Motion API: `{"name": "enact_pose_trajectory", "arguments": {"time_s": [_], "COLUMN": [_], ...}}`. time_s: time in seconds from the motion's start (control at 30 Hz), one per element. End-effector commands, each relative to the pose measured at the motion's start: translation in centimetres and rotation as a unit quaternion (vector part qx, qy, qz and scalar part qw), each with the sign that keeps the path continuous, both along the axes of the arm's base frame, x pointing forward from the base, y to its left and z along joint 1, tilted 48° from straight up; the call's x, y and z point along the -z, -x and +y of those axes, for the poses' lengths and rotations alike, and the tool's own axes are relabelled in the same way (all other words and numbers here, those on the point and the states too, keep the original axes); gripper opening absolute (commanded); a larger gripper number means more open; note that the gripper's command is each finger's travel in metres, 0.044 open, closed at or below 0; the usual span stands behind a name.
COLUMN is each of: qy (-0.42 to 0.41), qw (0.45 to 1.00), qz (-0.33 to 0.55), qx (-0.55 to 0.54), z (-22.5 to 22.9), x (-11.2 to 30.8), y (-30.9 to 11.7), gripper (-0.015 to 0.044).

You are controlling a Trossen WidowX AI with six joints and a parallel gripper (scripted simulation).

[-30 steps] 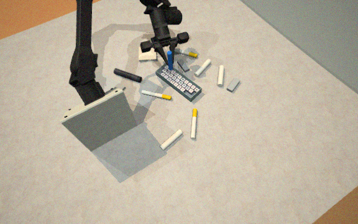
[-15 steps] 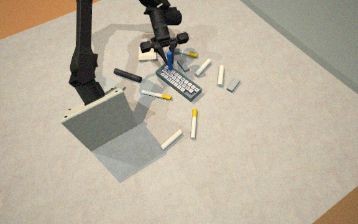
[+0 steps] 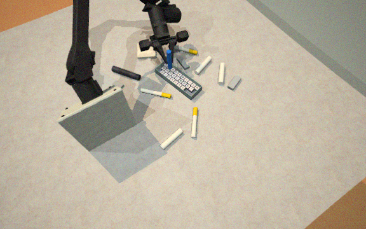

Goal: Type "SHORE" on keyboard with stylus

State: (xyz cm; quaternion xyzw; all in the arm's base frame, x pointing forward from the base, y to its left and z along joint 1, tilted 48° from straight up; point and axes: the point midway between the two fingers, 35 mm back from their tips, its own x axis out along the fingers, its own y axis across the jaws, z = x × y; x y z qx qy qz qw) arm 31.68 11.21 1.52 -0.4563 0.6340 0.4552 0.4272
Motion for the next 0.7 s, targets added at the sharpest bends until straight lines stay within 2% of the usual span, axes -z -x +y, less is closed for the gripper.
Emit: {"name": "enact_pose_trajectory", "arguments": {"time_s": [0.0, 0.67], "qy": [-0.001, -0.001], "qw": [1.0, 1.0], "qz": [0.0, 0.001], "qx": [0.003, 0.003], "z": [0.12, 0.75], "x": [0.13, 0.69], "y": [0.0, -0.01], "gripper": [0.0081, 0.0081]}}
